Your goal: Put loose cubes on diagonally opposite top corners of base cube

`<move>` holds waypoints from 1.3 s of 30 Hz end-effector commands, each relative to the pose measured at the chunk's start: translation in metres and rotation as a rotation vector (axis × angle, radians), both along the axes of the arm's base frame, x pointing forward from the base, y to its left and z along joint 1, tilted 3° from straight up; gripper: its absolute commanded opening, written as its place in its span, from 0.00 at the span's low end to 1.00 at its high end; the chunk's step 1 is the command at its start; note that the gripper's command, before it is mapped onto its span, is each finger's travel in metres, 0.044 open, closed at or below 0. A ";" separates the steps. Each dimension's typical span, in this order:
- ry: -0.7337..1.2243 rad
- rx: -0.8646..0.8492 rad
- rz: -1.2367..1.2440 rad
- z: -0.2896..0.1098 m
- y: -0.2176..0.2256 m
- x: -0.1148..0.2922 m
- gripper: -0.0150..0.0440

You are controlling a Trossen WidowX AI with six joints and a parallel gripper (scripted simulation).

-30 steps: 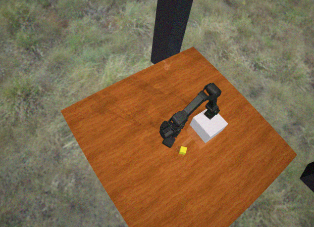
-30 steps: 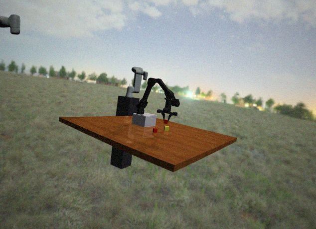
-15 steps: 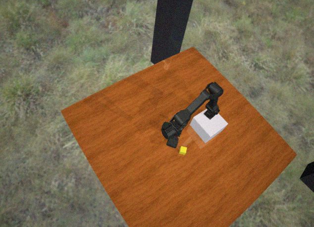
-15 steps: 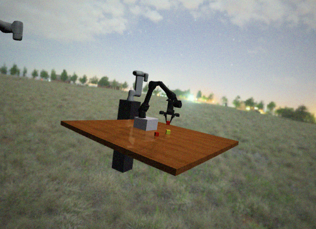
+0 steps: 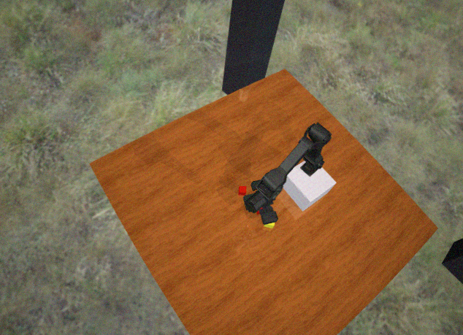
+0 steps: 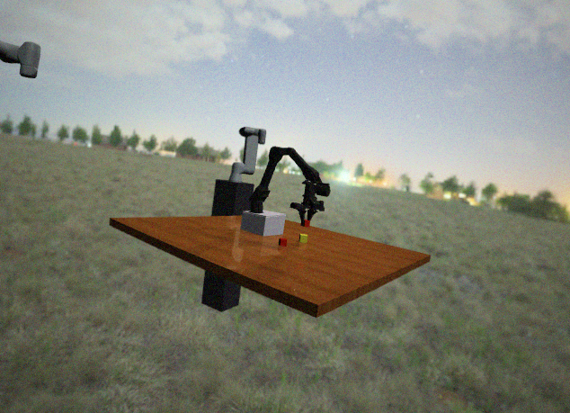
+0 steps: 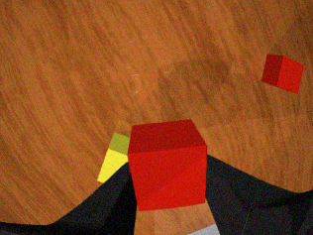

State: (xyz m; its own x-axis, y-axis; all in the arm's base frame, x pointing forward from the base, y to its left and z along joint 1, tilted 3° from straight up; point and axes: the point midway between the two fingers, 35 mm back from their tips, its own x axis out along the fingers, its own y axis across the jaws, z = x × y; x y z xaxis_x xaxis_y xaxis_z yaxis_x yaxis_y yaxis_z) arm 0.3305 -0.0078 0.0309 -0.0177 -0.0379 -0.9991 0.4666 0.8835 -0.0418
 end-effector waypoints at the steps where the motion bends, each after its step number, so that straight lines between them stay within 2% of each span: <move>1: 0.005 0.005 0.144 -0.003 0.007 -0.001 0.43; 39: 0.059 0.038 1.679 -0.028 0.077 -0.021 0.43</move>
State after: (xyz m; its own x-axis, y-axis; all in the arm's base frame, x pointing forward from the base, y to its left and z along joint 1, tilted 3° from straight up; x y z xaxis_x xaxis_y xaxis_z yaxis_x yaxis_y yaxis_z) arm 0.3115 0.0643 0.0048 -0.0190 -0.0354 -0.9992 -0.8870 0.4617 0.0005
